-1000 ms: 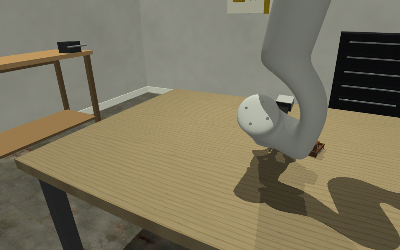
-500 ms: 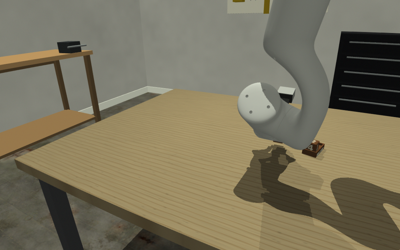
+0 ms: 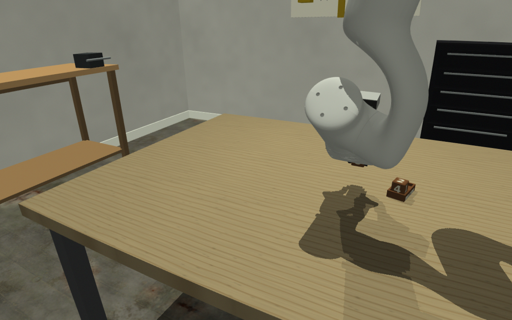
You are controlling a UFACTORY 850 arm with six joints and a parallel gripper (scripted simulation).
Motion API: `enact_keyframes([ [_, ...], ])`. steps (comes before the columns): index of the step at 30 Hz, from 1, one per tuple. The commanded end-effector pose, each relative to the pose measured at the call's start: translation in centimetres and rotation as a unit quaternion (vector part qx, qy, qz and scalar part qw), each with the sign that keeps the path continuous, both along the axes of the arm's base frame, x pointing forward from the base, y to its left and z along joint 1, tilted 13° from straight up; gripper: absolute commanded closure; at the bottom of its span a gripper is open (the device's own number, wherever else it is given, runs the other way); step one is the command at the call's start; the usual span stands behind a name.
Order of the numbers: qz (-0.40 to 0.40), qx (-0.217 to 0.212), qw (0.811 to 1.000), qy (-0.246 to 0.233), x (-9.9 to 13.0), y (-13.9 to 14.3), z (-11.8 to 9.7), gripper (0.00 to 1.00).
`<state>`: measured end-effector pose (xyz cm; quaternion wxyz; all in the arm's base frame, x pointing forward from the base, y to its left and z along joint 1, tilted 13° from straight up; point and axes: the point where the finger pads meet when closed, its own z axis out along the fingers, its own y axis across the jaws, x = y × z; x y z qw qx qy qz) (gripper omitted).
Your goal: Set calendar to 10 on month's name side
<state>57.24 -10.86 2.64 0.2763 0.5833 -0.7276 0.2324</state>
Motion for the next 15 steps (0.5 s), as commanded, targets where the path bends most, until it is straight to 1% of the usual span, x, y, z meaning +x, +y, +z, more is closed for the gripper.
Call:
enact_keyframes([
  [1, 0.0, 0.0, 1.0, -0.001, 0.03, -0.07, 0.38, 0.73],
  [11, 0.0, 0.003, 1.0, -0.001, 0.02, -0.08, 0.37, 0.73],
  [13, -0.001, 0.017, 1.0, -0.002, -0.05, -0.13, 0.32, 0.73],
  [15, -0.001, 0.043, 0.999, -0.005, -0.14, -0.19, 0.28, 0.73],
])
